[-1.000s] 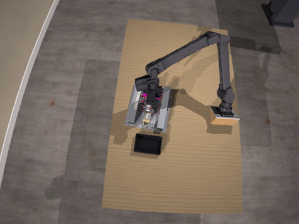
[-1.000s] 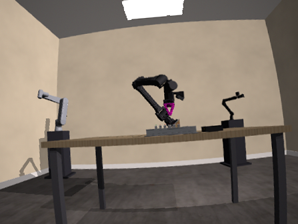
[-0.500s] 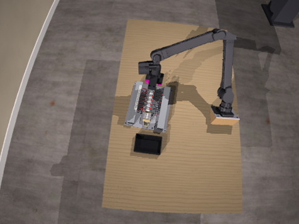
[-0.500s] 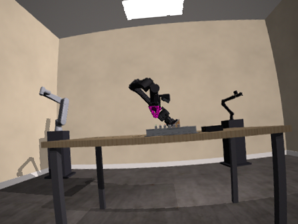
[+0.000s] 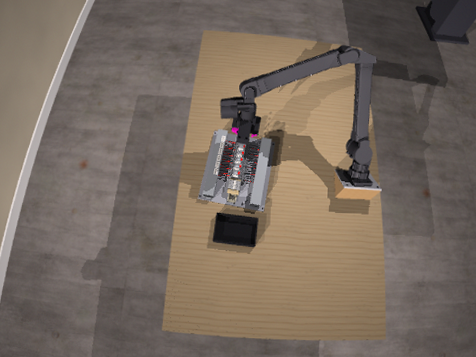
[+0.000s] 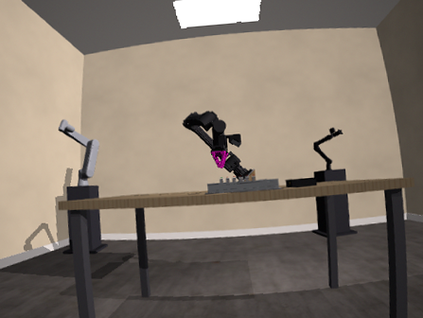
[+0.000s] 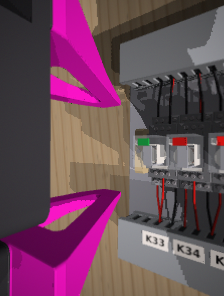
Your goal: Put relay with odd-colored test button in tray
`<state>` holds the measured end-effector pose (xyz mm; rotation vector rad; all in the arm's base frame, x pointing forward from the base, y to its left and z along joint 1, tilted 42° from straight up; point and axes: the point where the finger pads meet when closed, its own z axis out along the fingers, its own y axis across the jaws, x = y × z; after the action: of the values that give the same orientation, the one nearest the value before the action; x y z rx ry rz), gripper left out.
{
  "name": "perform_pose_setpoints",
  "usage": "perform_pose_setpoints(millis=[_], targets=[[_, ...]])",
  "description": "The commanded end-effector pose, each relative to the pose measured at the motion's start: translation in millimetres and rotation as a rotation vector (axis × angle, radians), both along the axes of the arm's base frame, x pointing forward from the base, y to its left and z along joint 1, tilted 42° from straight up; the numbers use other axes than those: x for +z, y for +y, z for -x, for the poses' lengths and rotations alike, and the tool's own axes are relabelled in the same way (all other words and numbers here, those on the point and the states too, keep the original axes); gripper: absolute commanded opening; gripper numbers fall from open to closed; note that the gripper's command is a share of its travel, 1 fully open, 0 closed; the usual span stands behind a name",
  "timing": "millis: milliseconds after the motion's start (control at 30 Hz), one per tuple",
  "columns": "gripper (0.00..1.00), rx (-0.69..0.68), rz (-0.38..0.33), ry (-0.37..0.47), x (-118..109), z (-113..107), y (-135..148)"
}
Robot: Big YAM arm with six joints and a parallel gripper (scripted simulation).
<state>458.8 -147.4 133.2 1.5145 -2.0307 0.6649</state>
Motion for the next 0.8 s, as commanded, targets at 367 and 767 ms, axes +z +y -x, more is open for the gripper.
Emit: perform_pose_setpoints(millis=[367, 767], targets=[[0.59, 0.0, 0.002, -0.04, 11.6, -10.3, -0.9], [0.59, 0.001, 0.002, -0.041, 11.8, -10.7, -0.4]])
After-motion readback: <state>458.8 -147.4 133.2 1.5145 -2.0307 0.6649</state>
